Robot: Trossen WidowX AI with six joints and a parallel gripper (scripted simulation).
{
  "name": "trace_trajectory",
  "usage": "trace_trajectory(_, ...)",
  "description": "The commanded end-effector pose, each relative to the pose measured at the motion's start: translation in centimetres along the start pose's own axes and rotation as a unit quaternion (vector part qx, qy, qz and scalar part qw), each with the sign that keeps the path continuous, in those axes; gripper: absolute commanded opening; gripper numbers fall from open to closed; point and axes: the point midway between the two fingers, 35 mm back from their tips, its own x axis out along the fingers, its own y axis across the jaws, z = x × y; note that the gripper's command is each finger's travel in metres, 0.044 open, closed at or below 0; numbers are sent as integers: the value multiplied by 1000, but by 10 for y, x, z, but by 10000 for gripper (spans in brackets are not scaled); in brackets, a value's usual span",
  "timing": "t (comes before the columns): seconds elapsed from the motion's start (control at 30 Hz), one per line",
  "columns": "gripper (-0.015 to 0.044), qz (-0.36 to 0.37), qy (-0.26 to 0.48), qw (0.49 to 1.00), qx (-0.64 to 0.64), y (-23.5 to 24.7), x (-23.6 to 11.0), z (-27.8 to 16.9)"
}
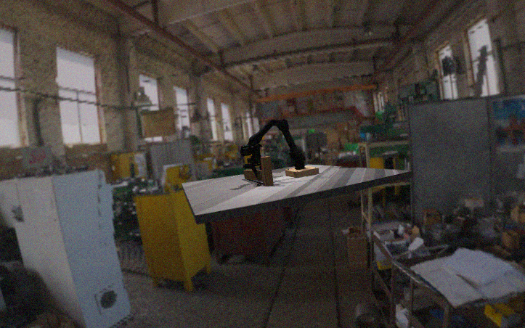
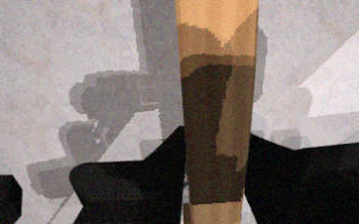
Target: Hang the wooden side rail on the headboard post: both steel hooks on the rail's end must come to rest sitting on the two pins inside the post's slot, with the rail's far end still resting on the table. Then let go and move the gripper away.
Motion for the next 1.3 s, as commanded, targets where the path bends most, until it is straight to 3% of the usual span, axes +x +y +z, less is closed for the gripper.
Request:
trace_trajectory(0.0,0,3,3,1000,-1,0,-2,-2)
trace_trajectory(1.27,0,3,3,1000,-1,2,-4,-7)
